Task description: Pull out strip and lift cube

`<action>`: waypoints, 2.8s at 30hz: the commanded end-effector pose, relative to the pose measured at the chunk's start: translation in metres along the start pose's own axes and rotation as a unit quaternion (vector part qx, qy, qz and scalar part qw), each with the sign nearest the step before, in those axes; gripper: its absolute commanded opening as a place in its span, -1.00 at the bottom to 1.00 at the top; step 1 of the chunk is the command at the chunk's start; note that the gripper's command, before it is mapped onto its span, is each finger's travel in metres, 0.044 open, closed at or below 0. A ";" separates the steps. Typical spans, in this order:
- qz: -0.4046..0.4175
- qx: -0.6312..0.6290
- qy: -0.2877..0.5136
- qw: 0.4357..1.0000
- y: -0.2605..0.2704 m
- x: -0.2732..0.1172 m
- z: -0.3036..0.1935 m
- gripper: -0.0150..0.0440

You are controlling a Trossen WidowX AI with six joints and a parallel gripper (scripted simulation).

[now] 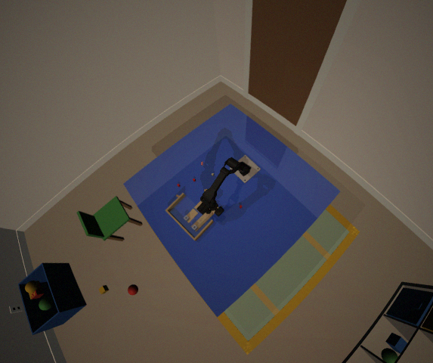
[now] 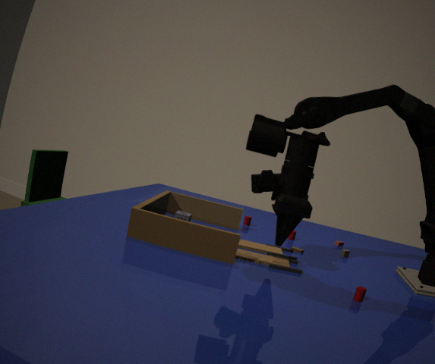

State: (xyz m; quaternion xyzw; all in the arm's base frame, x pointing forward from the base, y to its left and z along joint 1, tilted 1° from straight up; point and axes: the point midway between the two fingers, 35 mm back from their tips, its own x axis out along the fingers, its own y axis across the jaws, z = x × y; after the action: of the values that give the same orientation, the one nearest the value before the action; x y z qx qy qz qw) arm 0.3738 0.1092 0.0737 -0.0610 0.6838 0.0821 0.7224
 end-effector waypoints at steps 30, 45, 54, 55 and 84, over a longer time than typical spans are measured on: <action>-0.002 0.003 0.005 1.000 0.002 0.030 -0.004 -0.49; -0.002 0.003 0.005 1.000 0.002 0.030 -0.004 -0.49; -0.002 0.003 0.005 1.000 0.002 0.031 -0.004 -0.49; -0.002 0.003 0.005 1.000 0.002 0.031 -0.004 -0.49; -0.002 0.003 0.005 1.000 0.002 0.034 -0.004 -0.49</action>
State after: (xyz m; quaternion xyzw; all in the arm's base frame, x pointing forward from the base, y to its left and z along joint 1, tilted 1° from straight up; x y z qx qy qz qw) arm 0.3713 0.1115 0.0426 -0.0613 0.6865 0.0816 0.7199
